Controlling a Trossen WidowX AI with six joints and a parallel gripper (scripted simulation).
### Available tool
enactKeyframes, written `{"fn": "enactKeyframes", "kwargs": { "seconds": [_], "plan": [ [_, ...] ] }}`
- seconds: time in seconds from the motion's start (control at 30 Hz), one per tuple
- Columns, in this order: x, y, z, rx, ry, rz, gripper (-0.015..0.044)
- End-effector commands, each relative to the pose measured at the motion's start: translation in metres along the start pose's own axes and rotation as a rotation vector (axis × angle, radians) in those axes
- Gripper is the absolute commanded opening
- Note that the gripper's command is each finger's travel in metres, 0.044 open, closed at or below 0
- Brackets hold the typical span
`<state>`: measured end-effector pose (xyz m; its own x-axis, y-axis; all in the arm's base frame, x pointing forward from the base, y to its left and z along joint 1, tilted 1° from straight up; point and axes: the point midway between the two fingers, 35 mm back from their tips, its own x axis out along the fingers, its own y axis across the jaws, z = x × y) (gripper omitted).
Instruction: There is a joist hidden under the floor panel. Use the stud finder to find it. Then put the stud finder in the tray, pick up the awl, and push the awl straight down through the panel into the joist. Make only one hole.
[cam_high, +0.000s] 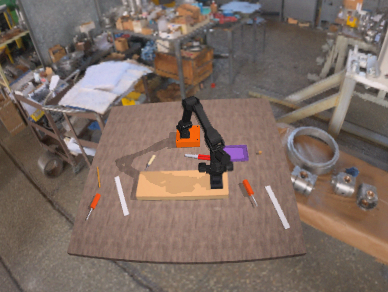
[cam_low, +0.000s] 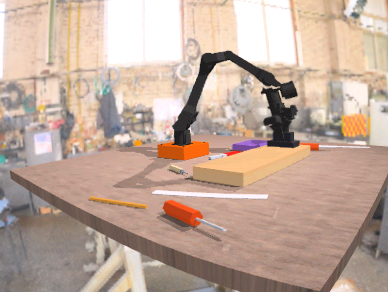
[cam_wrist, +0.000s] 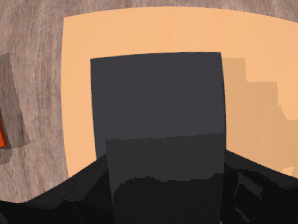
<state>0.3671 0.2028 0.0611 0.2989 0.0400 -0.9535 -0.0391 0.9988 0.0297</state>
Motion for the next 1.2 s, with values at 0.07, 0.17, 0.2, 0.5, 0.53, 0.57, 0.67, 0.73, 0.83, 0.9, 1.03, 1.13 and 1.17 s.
{"fn": "enactKeyframes", "kwargs": {
  "seconds": [0.07,0.17,0.2,0.5,0.53,0.57,0.67,0.73,0.83,0.9,1.03,1.13,1.17],
  "plan": [
    [0.001,-0.005,0.0,0.006,0.002,-0.004,0.0],
    [0.001,-0.016,0.0,0.005,0.002,-0.005,0.0],
    [0.001,-0.019,0.0,0.005,0.002,-0.005,0.0],
    [0.001,-0.052,-0.001,0.005,0.002,-0.008,0.0],
    [0.001,-0.055,-0.001,0.005,0.002,-0.008,0.0],
    [0.001,-0.059,-0.001,0.005,0.002,-0.008,0.0],
    [0.001,-0.07,-0.001,0.004,0.002,-0.009,0.0],
    [0.001,-0.077,-0.001,0.004,0.002,-0.01,0.0],
    [0.0,-0.088,-0.001,0.004,0.002,-0.01,0.0],
    [0.0,-0.095,-0.001,0.004,0.002,-0.011,0.0],
    [0.0,-0.11,-0.001,0.003,0.002,-0.012,0.0],
    [0.0,-0.121,-0.001,0.003,0.001,-0.013,0.0],
    [0.0,-0.124,-0.001,0.003,0.001,-0.013,0.0]
  ]
}}
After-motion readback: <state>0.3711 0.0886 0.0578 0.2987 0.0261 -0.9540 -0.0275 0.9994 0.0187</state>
